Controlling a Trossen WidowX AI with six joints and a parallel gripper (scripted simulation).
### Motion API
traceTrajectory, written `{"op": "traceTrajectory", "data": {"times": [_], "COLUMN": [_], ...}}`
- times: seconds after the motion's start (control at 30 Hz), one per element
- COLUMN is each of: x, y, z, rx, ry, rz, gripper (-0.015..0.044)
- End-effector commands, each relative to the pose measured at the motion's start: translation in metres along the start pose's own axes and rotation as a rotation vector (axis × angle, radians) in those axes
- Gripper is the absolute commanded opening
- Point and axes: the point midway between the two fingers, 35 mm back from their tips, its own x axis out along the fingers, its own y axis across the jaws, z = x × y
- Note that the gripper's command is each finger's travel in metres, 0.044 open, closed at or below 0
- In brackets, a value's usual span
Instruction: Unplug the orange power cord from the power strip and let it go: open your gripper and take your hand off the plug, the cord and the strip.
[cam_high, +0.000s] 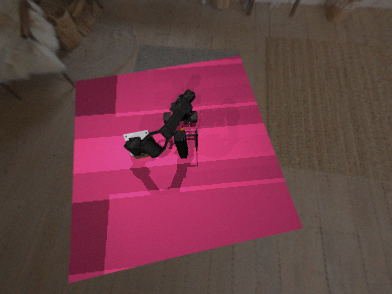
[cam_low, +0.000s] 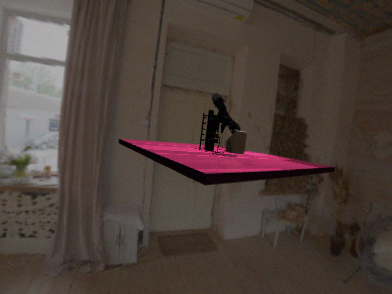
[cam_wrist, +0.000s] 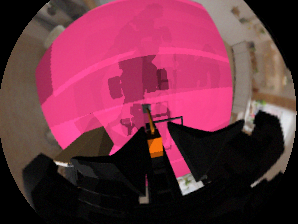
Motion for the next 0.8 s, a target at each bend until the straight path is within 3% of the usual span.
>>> {"op": "traceTrajectory", "data": {"times": [0.0,0.77], "x": [0.002,0.002], "y": [0.001,0.004], "z": [-0.009,-0.04], "rx": [-0.006,-0.007], "ry": [0.01,0.012], "rz": [0.004,0.004], "gripper": [0.016,0.016]}}
